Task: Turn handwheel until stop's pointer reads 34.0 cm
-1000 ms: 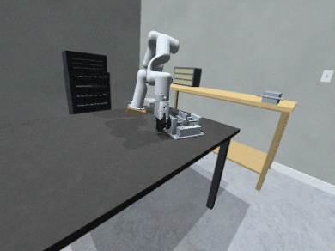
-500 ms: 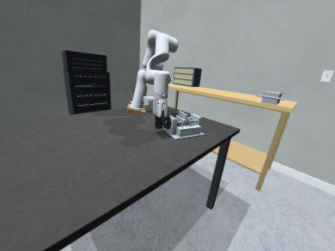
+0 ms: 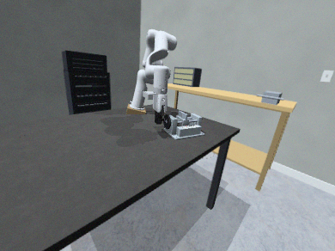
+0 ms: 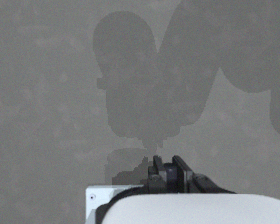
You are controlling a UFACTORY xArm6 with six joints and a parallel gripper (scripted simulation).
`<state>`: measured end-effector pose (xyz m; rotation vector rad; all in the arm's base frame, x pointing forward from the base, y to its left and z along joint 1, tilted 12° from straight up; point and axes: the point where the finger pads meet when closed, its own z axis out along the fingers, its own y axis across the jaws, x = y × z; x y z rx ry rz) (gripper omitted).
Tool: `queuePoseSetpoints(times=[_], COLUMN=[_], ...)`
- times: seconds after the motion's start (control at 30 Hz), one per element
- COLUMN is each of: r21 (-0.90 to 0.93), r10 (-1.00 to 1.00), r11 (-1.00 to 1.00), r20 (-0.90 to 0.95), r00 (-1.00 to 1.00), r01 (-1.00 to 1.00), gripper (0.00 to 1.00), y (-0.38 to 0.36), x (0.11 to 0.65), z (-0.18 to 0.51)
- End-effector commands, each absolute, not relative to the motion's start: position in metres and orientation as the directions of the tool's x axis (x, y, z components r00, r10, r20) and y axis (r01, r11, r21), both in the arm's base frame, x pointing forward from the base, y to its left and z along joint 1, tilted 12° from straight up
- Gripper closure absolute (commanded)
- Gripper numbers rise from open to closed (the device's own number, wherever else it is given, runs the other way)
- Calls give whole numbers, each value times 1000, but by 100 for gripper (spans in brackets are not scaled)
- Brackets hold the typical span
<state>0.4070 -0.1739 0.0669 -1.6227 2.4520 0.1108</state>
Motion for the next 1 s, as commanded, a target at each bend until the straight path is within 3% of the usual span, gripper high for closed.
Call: queuePoseSetpoints(times=[0.0,0.97], r21=[-49,-49], r10=[-903,-903], r11=[395,395], r20=[-206,-206], r00=[-378,-378], r01=[-917,-917], gripper=[94,94], y=[-177,-196], x=[409,448], z=[78,88])
